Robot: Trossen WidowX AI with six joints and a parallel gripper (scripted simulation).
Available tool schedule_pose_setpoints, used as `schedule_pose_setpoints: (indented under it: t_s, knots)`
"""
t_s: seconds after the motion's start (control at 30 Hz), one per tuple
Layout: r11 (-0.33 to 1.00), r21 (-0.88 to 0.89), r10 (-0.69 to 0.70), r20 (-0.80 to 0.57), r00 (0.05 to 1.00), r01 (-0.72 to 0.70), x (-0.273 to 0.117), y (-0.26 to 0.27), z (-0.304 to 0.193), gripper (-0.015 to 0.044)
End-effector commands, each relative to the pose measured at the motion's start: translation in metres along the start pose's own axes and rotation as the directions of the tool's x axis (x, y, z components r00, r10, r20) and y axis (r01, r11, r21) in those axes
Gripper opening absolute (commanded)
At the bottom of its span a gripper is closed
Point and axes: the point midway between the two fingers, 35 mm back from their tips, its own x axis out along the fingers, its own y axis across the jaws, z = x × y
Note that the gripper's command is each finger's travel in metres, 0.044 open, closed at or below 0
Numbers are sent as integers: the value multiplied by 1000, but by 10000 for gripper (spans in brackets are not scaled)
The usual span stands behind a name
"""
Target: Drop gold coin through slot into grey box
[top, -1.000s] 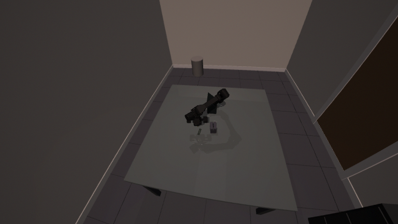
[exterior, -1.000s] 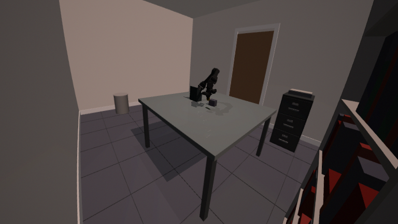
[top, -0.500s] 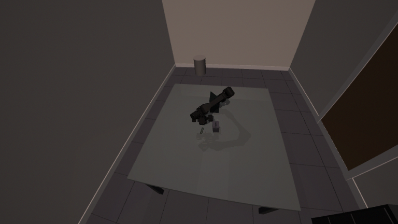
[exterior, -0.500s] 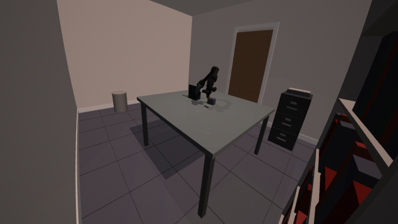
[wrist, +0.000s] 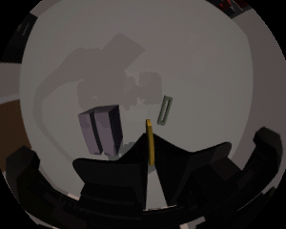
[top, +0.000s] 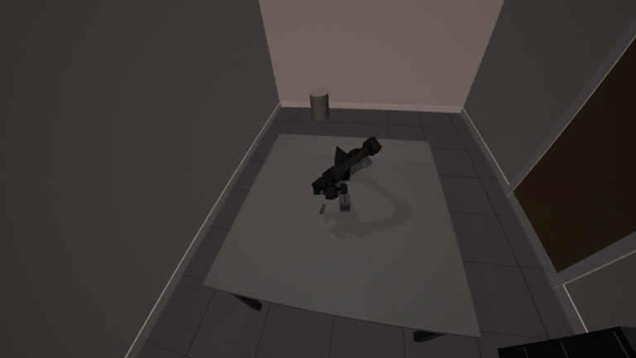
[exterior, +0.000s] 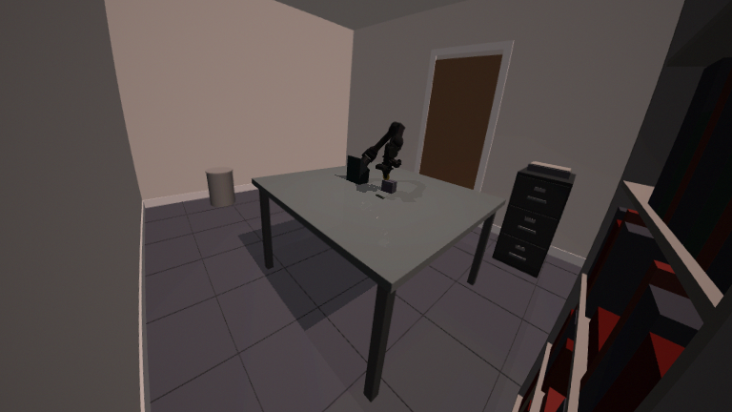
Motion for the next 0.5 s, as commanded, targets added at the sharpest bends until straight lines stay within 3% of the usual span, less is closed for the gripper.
schedule_pose_setpoints:
  t_s: [0.0,0.47]
  knots:
    - [1000,4,3,0,1000,-3,1,12,-1,0]
    - [1000,4,7,0,1000,-7,2,48,-7,0]
